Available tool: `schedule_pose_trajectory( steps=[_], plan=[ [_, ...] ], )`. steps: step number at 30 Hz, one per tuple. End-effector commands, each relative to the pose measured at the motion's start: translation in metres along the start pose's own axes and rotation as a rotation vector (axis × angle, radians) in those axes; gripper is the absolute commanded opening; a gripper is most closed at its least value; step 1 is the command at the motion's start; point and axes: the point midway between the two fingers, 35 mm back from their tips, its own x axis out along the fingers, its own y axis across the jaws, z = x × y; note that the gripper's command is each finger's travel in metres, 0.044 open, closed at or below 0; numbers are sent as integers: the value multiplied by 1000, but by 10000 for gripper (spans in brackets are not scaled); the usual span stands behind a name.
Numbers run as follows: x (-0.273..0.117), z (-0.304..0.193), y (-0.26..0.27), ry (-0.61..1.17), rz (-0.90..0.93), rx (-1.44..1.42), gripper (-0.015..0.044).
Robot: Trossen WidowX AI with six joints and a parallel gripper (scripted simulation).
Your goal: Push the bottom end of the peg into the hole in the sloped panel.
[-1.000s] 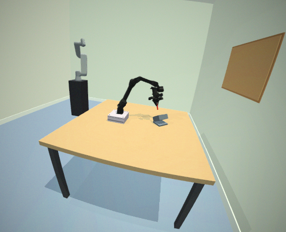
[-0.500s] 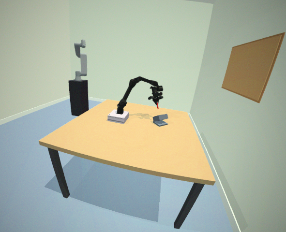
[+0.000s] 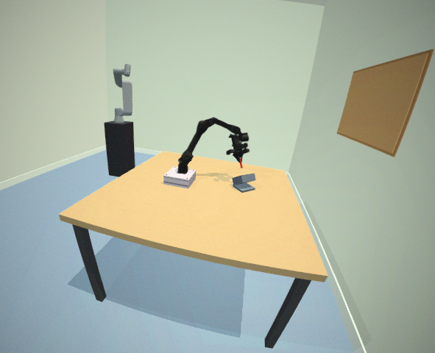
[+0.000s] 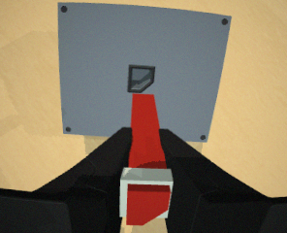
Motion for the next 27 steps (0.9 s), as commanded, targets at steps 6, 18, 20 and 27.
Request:
schedule_pose_trajectory(
  steps=[6,18,20,27],
  plan=[
    [19,-1,0,-12,-4,14,0],
    [26,-2,0,-19,0,21,0],
    [28,-2,0,-19,0,21,0],
    [37,-2,1,-20,-1,21,0]
  ],
)
